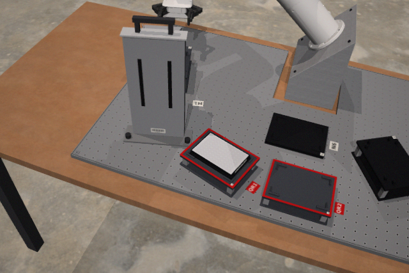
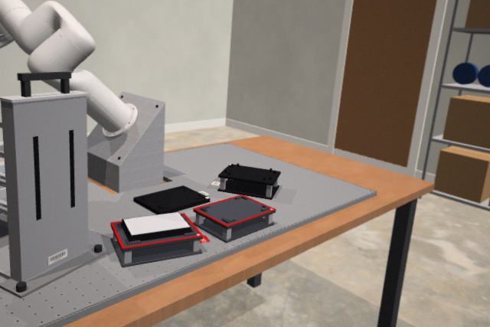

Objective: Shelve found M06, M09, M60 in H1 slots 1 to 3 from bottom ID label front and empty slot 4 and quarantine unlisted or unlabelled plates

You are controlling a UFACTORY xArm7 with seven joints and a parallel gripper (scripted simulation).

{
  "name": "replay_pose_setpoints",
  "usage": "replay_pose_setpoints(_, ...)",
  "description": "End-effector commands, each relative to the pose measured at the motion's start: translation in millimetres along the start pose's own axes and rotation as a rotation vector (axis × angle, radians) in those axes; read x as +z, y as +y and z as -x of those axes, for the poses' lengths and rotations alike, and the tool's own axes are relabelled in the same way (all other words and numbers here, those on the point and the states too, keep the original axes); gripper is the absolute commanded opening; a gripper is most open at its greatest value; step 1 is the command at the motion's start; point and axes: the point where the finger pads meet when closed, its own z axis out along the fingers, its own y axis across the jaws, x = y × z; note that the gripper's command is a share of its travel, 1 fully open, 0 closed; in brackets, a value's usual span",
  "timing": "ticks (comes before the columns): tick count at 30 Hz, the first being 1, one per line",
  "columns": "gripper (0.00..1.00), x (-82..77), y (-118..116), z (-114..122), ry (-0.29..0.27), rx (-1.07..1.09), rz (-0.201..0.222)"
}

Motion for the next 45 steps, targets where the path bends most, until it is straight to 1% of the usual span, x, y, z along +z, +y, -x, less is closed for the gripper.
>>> replay_pose_setpoints(1,1.00,0.1,0,-13,-0.001,-0.002,0.000)
replay_pose_setpoints(4,1.00,0.2,0,-15,-0.002,-0.002,0.000)
replay_pose_setpoints(17,1.00,1.4,0,-49,-0.002,-0.002,0.000)
replay_pose_setpoints(28,1.00,1.4,0,-49,-0.002,-0.002,0.000)
replay_pose_setpoints(36,1.00,1.3,0,-49,-0.135,-0.002,0.000)
replay_pose_setpoints(38,1.00,1.3,0,-49,-0.135,-0.002,0.000)
replay_pose_setpoints(45,1.00,1.2,0,-49,-0.252,-0.002,0.001)
